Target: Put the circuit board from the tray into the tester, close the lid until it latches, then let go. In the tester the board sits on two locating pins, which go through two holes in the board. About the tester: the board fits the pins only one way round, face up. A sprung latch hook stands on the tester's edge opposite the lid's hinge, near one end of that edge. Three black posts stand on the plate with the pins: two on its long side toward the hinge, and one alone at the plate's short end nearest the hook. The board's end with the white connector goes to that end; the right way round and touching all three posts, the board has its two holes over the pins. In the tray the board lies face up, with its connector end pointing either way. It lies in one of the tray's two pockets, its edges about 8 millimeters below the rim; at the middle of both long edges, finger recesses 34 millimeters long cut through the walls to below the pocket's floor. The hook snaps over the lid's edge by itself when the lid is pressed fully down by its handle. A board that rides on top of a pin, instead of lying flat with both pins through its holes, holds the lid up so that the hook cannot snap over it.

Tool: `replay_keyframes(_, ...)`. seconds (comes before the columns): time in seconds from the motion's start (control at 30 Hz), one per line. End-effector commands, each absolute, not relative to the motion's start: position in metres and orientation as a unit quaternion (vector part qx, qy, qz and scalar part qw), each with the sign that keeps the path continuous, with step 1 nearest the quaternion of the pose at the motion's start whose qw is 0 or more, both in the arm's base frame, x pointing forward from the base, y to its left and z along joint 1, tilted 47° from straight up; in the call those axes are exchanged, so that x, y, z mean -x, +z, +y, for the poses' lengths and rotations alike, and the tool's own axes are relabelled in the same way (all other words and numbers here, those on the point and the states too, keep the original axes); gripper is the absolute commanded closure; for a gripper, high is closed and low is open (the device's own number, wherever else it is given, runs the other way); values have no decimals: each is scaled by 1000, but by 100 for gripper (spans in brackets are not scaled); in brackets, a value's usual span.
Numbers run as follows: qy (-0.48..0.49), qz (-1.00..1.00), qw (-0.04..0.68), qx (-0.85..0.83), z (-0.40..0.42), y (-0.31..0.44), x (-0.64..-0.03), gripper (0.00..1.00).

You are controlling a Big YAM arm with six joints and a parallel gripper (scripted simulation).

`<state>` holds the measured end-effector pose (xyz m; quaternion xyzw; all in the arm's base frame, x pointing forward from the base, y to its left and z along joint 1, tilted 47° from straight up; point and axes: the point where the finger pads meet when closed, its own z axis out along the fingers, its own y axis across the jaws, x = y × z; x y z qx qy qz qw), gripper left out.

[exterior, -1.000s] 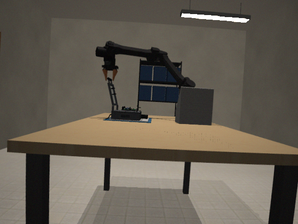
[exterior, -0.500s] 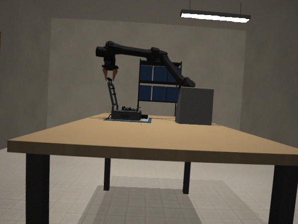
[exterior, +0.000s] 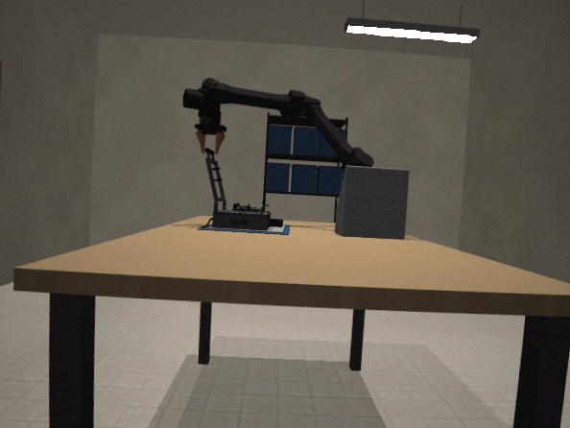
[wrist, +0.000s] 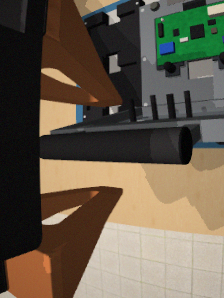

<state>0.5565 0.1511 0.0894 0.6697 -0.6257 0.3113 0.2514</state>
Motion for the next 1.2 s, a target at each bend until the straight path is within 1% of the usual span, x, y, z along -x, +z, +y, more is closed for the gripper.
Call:
replay_keyframes(0.0,318,-627,232,-672,159,108,-562,52)
replay_keyframes(1.13,318,-628,232,-672,158,108,-562,52)
replay_keyframes(1.17,318,-628,232,-672,158,108,-562,100)
